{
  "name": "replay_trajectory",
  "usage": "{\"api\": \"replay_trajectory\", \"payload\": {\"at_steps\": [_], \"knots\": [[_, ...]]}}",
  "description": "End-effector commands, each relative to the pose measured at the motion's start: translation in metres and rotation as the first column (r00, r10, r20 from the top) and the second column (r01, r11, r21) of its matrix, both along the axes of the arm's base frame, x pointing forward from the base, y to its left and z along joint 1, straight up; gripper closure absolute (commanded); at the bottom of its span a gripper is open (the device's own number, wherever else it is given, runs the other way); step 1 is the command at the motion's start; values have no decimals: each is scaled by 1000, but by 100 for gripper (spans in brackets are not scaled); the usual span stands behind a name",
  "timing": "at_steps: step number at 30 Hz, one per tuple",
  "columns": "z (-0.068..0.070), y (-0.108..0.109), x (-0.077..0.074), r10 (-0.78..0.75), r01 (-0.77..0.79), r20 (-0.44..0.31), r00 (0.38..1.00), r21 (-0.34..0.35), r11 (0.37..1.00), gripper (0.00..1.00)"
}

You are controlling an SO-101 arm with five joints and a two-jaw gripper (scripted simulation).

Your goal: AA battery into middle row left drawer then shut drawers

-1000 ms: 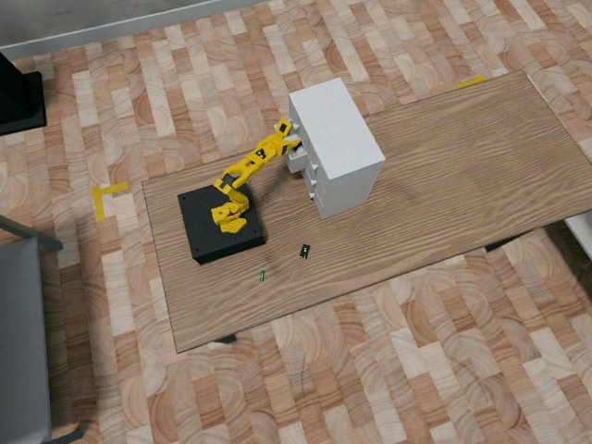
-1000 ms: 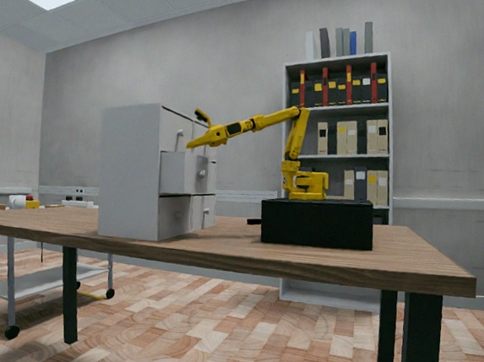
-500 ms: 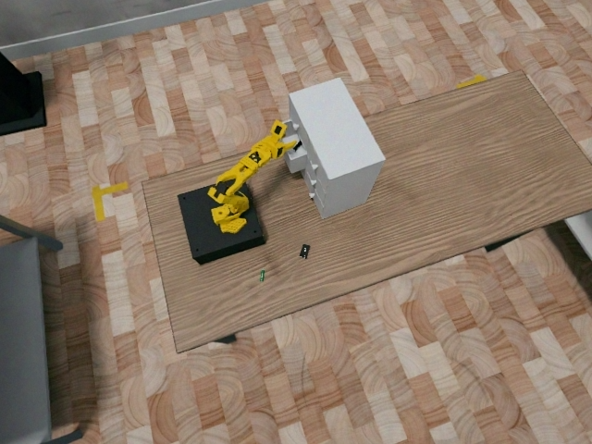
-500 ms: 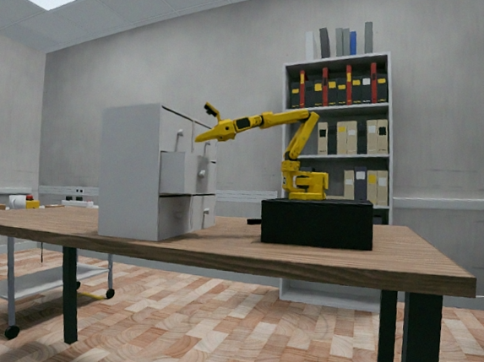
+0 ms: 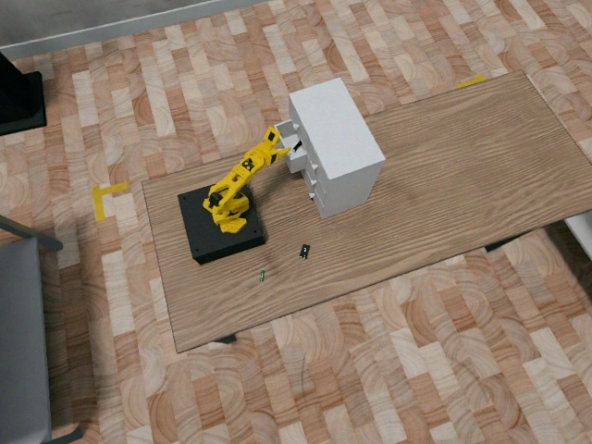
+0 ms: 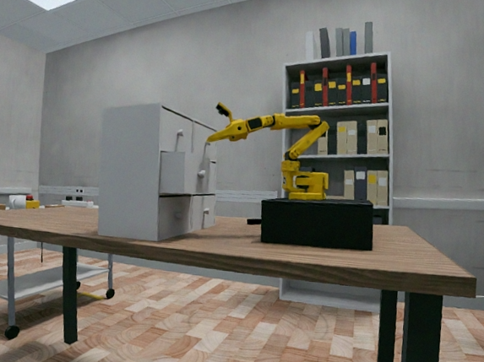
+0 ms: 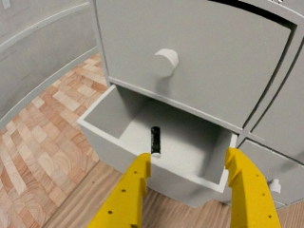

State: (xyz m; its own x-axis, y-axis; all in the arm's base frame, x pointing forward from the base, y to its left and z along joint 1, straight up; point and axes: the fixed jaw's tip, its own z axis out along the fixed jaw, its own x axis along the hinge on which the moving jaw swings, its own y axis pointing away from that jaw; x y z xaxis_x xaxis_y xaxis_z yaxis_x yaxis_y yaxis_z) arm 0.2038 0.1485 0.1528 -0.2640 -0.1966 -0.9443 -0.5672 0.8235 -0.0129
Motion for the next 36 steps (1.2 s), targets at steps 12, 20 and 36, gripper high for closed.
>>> {"api": "replay_trajectory", "payload": {"at_steps": [12, 20, 36], "knots": [[-4, -6, -4, -13, 13, -15, 1000, -6, 1000, 75], [-4, -6, -4, -13, 13, -15, 1000, -6, 1000, 75], [-31, 26, -83, 314, -314, -28, 949, 13, 949, 76]]}}
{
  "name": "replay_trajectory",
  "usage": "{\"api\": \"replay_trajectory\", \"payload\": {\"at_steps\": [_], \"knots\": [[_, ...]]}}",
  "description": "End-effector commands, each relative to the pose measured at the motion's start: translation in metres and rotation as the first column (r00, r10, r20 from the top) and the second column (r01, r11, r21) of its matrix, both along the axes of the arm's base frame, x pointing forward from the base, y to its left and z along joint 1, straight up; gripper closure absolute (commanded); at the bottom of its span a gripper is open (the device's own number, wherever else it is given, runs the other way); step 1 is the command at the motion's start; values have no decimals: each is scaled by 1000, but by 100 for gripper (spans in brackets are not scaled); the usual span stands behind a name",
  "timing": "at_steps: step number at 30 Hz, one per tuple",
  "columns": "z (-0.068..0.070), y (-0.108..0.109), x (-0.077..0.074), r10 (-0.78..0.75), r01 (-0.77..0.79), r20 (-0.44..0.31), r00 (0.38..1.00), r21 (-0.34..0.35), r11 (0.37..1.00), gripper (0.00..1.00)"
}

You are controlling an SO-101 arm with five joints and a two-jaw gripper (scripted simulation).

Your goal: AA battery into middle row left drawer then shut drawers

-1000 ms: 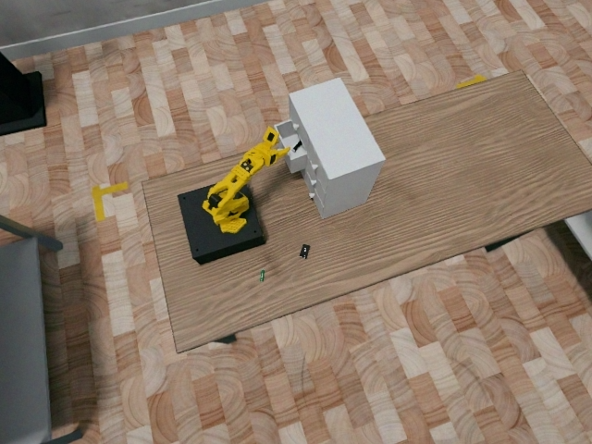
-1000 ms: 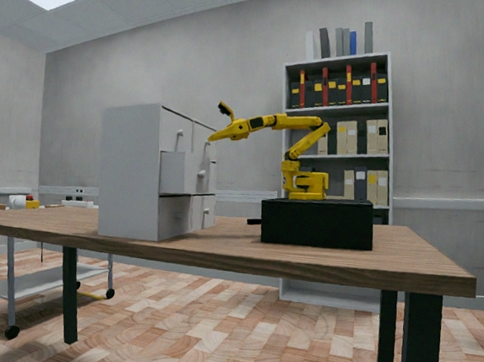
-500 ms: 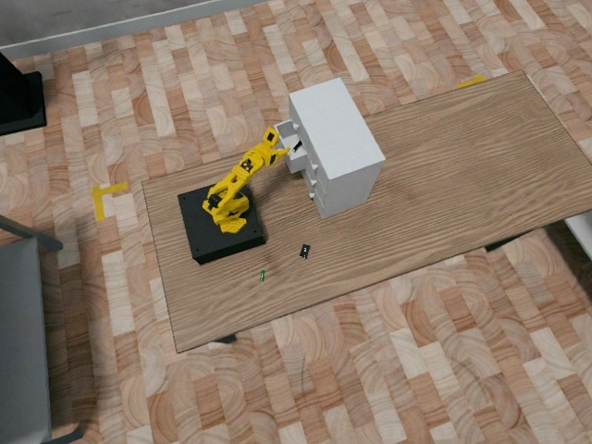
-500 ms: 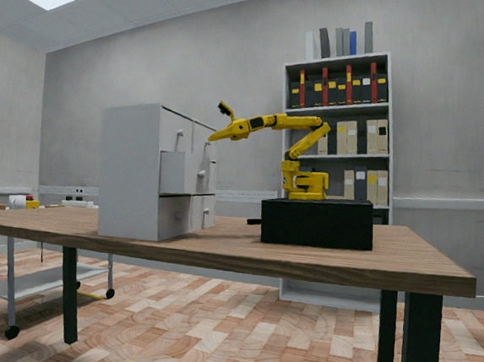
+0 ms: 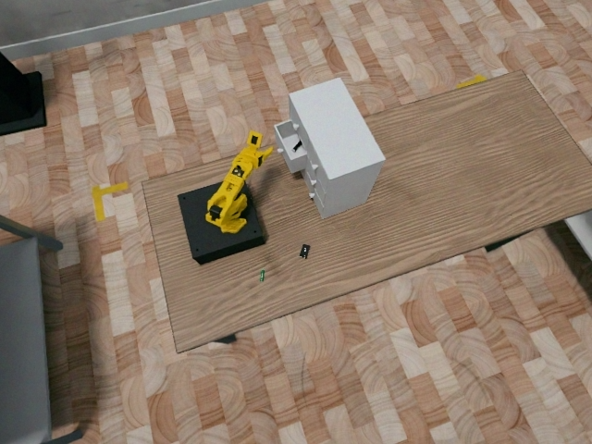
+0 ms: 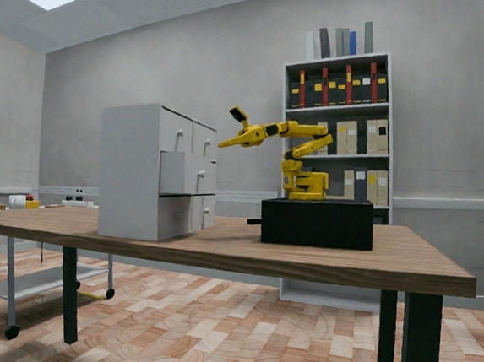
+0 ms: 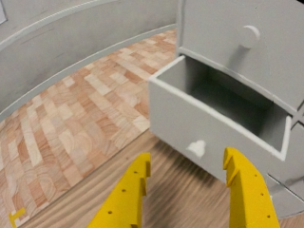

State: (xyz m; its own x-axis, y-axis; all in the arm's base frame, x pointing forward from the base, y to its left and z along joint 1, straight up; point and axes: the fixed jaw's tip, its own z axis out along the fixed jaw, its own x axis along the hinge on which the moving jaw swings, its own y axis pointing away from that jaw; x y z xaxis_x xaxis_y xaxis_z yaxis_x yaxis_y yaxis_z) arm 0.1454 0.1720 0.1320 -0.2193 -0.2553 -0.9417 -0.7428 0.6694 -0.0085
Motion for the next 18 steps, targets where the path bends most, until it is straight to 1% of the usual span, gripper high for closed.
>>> {"api": "replay_trajectory", "payload": {"at_steps": [1, 18], "knots": [[-12, 4, -28, 103, -102, -23, 994, 10, 995, 76], [-12, 4, -28, 103, -102, -23, 994, 10, 995, 79]]}}
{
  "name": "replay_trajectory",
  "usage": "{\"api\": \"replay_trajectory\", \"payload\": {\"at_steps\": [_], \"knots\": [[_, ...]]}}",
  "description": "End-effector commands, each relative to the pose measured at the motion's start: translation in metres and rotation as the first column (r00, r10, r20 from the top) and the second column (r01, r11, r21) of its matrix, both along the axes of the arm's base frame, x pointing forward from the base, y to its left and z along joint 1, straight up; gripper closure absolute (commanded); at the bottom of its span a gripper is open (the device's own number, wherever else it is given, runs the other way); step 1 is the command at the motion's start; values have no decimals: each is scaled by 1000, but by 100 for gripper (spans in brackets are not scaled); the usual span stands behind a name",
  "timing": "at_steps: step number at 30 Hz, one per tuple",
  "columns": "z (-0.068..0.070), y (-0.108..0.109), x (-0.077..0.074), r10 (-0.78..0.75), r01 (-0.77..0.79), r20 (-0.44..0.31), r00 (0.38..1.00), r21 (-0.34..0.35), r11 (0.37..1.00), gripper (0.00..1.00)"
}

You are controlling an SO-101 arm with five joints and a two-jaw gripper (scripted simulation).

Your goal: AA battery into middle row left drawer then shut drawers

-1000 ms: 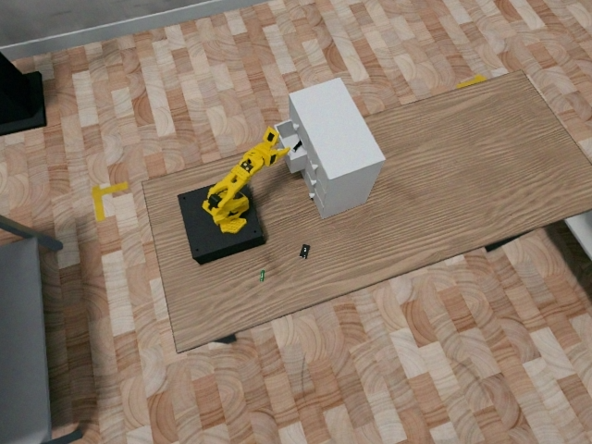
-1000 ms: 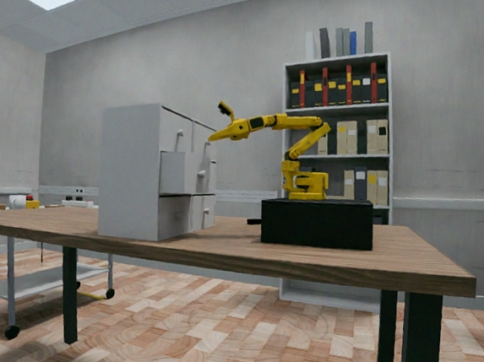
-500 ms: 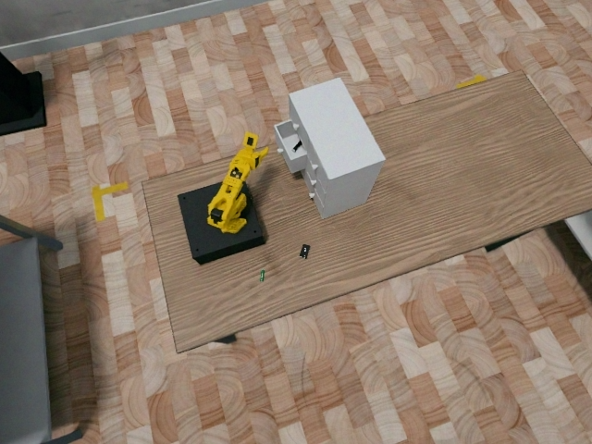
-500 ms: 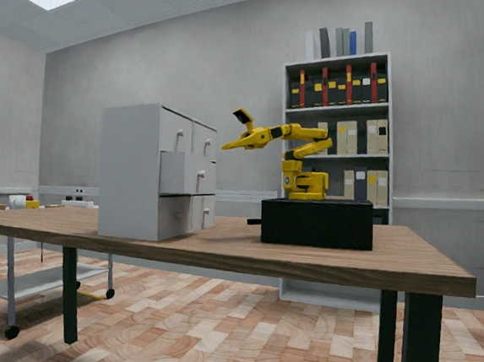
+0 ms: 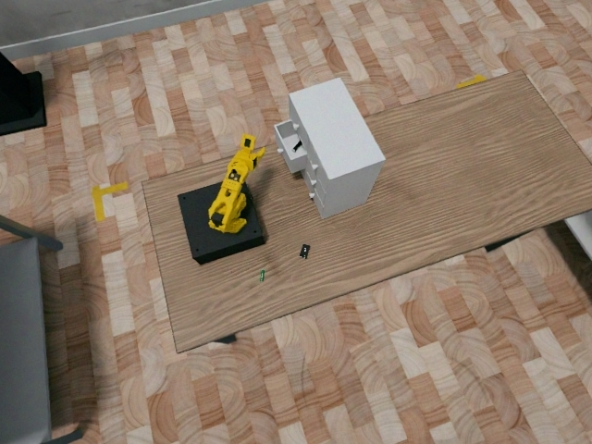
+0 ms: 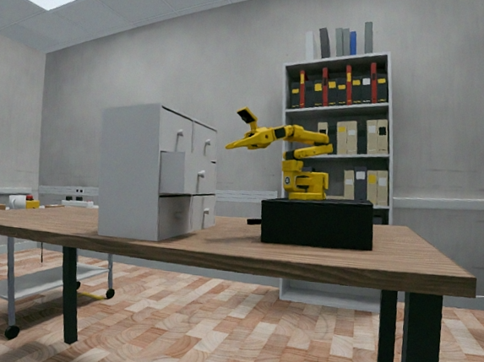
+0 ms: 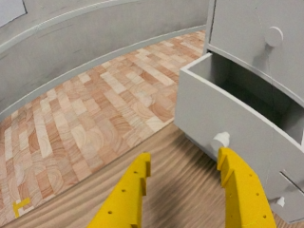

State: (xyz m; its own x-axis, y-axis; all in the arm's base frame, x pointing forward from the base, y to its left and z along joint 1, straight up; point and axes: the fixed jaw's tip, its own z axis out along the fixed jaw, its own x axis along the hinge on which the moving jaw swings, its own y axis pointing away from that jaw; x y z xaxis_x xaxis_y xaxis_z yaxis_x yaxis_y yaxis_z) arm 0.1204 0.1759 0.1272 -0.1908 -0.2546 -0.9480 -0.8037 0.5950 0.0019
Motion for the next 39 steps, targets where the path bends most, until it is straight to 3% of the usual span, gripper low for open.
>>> {"api": "replay_trajectory", "payload": {"at_steps": [1, 18, 21, 39], "knots": [[-7, 0, -3, 7, -7, -27, 1000, -14, 1000, 79], [-33, 6, 27, -82, 81, -26, 996, -15, 997, 79], [-29, 5, 28, -87, 87, -20, 996, -7, 996, 79], [-34, 1, 35, -121, 120, -22, 992, -10, 993, 79]]}}
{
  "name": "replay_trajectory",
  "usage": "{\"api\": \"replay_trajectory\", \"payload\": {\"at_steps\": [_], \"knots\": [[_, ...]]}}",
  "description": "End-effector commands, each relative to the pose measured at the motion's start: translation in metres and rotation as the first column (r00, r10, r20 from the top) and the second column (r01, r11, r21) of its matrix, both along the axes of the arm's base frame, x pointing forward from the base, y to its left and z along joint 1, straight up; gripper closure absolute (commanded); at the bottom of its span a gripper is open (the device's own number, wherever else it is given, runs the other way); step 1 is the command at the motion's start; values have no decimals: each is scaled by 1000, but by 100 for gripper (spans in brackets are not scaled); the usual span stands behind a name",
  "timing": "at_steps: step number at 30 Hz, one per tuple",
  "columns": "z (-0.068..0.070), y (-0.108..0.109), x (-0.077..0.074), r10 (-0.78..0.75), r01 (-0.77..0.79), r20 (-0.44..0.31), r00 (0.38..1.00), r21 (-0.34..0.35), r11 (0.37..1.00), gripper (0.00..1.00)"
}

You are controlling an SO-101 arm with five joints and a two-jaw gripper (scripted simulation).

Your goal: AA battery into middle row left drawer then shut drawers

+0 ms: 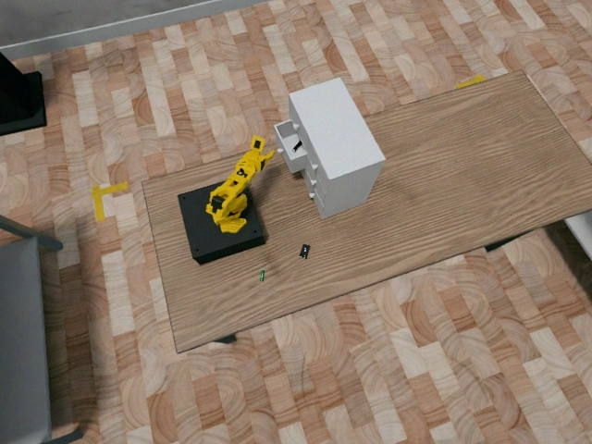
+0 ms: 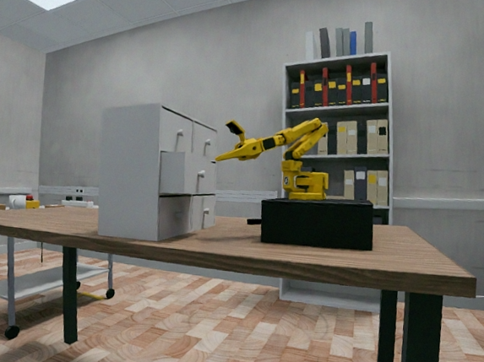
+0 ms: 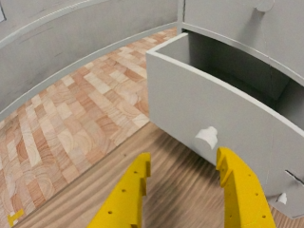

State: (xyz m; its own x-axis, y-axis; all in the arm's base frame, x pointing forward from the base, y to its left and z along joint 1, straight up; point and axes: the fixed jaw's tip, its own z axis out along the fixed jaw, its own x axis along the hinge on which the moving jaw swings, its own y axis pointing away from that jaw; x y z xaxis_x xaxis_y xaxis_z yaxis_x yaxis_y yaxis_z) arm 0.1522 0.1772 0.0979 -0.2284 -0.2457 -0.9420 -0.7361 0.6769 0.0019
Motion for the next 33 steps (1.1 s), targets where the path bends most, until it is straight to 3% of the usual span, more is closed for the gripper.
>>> {"api": "replay_trajectory", "payload": {"at_steps": [1, 6, 33], "knots": [[-7, 0, 4, -15, 15, -10, 1000, 6, 1000, 79], [-18, 3, 6, -15, 15, -13, 1000, 3, 1000, 79], [-18, 3, 6, -15, 15, -15, 1000, 1, 1000, 79]]}}
